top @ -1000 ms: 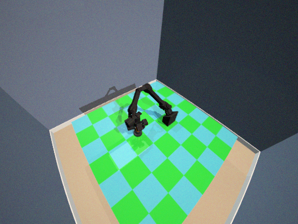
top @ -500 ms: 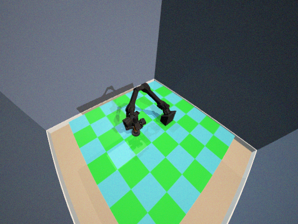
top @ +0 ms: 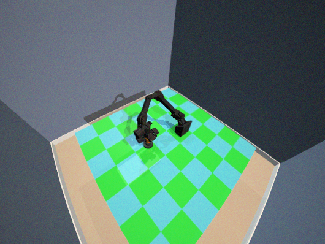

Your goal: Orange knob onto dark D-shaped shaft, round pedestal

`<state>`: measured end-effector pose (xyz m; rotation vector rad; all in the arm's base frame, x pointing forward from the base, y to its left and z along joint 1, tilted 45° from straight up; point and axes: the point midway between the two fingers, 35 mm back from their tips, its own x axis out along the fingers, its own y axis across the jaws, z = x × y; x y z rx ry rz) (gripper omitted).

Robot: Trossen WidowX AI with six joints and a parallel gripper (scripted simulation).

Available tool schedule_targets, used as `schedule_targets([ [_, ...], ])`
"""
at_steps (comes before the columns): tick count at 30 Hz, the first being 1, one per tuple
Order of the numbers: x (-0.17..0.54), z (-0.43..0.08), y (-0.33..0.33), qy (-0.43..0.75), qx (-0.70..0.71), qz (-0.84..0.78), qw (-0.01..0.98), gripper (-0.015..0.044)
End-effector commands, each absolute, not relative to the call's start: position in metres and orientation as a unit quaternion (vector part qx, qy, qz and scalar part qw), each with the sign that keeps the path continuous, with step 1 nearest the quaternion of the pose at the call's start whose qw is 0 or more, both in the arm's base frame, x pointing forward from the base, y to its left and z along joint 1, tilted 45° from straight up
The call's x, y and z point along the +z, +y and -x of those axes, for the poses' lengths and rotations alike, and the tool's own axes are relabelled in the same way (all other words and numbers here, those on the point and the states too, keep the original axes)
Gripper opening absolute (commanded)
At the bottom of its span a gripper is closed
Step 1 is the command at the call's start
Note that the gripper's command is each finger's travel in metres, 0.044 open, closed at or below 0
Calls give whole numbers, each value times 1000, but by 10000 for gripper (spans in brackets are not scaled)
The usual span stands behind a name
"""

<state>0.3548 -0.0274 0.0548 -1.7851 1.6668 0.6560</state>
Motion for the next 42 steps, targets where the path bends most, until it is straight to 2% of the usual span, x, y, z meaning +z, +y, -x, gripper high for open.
schedule_targets([
  [1, 54, -354, -28, 627, 249, 675, 299, 0],
  [24, 57, -355, -26, 627, 249, 675, 299, 0],
  [31, 57, -356, -26, 599, 310, 701, 230, 0],
  [42, 55, -354, -27, 598, 313, 703, 227, 0],
])
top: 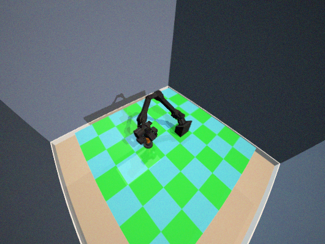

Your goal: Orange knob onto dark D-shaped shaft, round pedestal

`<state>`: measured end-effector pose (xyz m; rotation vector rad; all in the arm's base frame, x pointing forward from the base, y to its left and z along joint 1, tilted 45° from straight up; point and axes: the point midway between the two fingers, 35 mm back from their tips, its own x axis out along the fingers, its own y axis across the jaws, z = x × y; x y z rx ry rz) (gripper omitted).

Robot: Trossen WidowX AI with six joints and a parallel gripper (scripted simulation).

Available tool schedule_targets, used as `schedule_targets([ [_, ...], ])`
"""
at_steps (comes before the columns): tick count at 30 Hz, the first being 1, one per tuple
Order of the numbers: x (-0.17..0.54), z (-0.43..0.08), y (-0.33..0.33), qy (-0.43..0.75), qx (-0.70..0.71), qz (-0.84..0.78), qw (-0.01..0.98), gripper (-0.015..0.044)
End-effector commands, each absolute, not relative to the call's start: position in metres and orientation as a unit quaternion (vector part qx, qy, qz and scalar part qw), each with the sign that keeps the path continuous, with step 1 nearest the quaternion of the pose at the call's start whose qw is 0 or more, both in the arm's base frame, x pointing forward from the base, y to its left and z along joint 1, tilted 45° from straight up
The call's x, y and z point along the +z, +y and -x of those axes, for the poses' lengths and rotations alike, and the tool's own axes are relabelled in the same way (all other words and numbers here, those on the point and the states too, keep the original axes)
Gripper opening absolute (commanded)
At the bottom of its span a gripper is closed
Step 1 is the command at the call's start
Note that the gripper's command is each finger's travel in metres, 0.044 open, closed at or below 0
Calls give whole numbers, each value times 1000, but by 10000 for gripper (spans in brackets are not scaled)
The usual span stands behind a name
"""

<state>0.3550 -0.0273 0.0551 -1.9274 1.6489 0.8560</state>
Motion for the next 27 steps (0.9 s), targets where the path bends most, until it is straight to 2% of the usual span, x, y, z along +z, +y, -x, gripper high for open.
schedule_targets([
  [1, 54, -354, -27, 598, 313, 703, 227, 0],
  [27, 57, -355, -26, 596, 315, 704, 224, 0],
])
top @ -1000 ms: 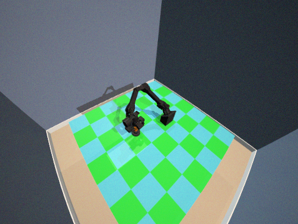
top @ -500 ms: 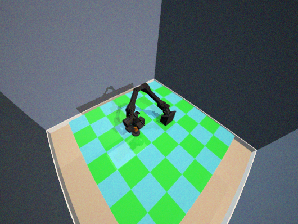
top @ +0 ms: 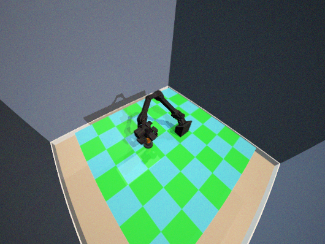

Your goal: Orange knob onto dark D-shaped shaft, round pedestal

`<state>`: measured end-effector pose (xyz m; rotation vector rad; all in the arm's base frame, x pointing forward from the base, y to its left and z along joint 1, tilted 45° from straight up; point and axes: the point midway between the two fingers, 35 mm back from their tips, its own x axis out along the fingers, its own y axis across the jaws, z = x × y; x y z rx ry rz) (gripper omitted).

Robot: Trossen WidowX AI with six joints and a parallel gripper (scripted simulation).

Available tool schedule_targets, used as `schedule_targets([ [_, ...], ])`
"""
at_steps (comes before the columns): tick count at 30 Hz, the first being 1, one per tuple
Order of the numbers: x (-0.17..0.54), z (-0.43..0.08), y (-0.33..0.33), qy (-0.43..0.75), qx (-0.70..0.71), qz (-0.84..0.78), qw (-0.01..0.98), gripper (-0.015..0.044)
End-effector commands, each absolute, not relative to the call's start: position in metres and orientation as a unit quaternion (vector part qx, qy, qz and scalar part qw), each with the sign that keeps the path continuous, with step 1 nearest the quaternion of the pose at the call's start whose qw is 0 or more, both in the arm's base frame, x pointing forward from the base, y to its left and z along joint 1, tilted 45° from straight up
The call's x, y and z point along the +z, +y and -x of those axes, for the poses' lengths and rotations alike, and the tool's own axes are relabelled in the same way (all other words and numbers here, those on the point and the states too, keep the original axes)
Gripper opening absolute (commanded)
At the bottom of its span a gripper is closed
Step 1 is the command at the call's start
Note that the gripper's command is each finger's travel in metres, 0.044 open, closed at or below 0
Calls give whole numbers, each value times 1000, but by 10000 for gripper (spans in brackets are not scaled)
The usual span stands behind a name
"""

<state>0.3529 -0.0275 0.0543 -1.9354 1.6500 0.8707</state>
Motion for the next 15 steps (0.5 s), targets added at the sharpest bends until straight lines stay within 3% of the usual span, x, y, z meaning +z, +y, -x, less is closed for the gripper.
schedule_targets([
  [1, 57, -355, -26, 594, 320, 705, 218, 0],
  [6, 57, -356, -26, 564, 371, 722, 156, 0],
  [15, 55, -355, -27, 562, 374, 722, 152, 0],
])
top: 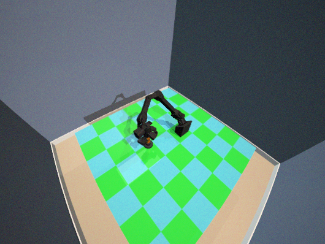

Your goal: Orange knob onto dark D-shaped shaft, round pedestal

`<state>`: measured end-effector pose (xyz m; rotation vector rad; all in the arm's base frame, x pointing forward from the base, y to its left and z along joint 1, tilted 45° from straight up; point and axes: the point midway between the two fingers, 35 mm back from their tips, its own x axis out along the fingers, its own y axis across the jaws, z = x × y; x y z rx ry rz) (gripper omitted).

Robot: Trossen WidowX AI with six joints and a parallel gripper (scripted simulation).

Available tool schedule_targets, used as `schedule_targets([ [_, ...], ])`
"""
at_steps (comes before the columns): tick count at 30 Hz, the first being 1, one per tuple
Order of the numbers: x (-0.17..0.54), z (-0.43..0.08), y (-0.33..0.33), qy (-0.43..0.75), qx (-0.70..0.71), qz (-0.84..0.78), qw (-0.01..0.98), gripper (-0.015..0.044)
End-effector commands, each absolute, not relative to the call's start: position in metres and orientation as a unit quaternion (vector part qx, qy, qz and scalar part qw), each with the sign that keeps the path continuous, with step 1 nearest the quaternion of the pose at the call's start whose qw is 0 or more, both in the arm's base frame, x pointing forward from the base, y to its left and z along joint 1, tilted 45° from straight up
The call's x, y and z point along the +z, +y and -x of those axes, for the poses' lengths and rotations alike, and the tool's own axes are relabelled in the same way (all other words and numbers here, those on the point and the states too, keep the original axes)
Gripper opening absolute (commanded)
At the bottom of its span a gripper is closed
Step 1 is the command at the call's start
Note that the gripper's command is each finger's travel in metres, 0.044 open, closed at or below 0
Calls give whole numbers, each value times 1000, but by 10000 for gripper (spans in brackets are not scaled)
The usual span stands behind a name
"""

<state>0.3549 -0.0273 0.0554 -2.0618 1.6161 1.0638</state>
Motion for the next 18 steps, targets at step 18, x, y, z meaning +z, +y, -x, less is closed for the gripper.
schedule_targets([
  [18, 53, -354, -29, 562, 374, 722, 152, 0],
])
